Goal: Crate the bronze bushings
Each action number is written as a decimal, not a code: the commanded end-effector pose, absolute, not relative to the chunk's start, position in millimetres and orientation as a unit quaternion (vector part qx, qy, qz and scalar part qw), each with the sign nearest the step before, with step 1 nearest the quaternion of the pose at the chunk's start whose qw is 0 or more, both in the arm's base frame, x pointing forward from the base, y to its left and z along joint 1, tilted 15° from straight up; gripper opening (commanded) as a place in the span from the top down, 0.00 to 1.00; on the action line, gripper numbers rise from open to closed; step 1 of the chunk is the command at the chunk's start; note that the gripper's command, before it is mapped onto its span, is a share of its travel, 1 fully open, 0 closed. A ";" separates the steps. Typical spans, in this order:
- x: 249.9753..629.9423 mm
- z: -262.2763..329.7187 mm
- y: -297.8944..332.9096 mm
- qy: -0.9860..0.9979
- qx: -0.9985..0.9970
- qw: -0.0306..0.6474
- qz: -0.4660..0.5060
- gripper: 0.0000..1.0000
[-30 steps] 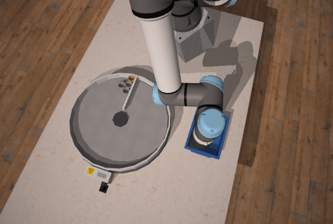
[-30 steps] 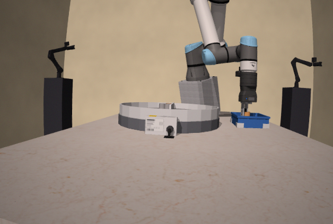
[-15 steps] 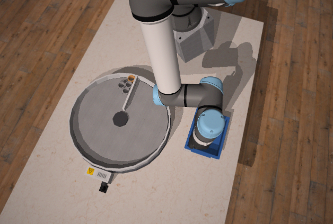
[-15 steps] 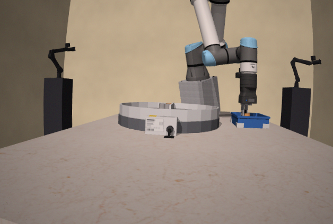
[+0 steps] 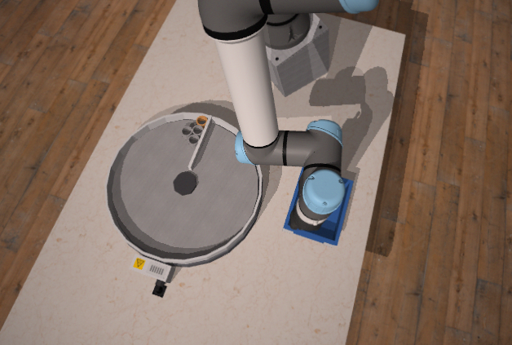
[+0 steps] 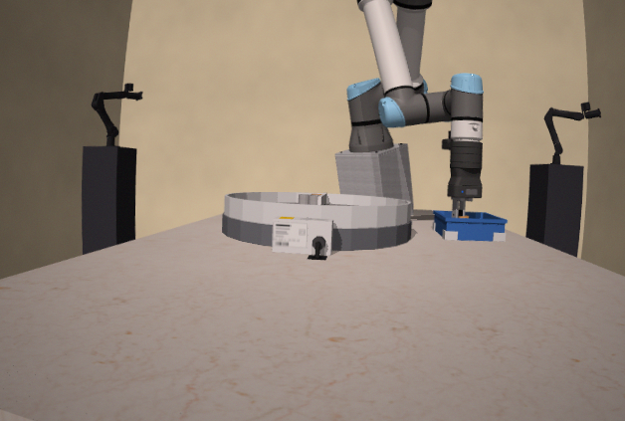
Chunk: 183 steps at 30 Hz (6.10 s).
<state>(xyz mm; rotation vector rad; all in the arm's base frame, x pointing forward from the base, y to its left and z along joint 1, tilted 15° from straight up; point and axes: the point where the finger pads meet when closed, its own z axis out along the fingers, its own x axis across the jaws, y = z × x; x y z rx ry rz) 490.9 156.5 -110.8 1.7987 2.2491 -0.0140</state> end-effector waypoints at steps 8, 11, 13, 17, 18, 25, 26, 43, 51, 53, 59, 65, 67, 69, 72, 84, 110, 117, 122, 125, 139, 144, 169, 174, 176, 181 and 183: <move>493.0 -118.4 155.3 0.774 0.619 0.131 -0.004 1.00; 493.0 -118.4 155.3 0.774 0.619 0.131 -0.004 1.00; 493.0 -118.4 155.3 0.774 0.619 0.131 -0.004 1.00; 493.7 -121.7 154.7 0.774 0.619 0.131 -0.004 1.00; 494.0 -123.3 154.4 0.774 0.619 0.131 -0.004 1.00; 494.7 -126.6 153.9 0.774 0.619 0.131 -0.004 1.00; 494.7 -126.6 153.9 0.774 0.619 0.131 -0.004 1.00; 495.3 -129.7 153.3 0.774 0.619 0.131 -0.004 1.00; 495.3 -129.6 153.3 0.774 0.619 0.131 -0.004 0.58; 495.3 -129.6 153.3 0.774 0.619 0.131 -0.004 0.58; 495.3 -129.6 153.3 0.774 0.619 0.131 -0.004 0.58; 495.3 -129.6 153.3 0.774 0.619 0.131 -0.004 0.58; 495.3 -129.6 153.3 0.774 0.619 0.131 -0.004 0.58; 495.3 -129.6 153.3 0.774 0.619 0.131 -0.004 0.58; 495.3 -129.6 153.3 0.774 0.619 0.131 -0.004 0.58; 495.3 -129.6 153.3 0.774 0.619 0.131 -0.004 0.58; 495.3 -129.6 153.3 0.774 0.619 0.131 -0.004 0.58; 495.3 -129.6 153.3 0.774 0.619 0.131 -0.004 0.58; 495.3 -129.6 153.3 0.774 0.619 0.131 -0.004 0.58; 495.3 -129.6 153.3 0.774 0.619 0.131 -0.004 0.58; 494.1 -124.1 154.1 0.774 0.619 0.131 -0.004 0.58; 494.1 -124.1 154.1 0.774 0.619 0.131 -0.004 0.58; 492.8 -117.4 155.1 0.774 0.619 0.131 -0.004 0.58; 491.8 -113.0 155.8 0.774 0.619 0.131 -0.004 0.58; 491.8 -113.0 155.8 0.774 0.619 0.131 -0.004 0.58; 491.8 -113.0 155.8 0.774 0.619 0.131 -0.004 0.58; 491.8 -113.0 155.8 0.774 0.619 0.131 -0.004 0.58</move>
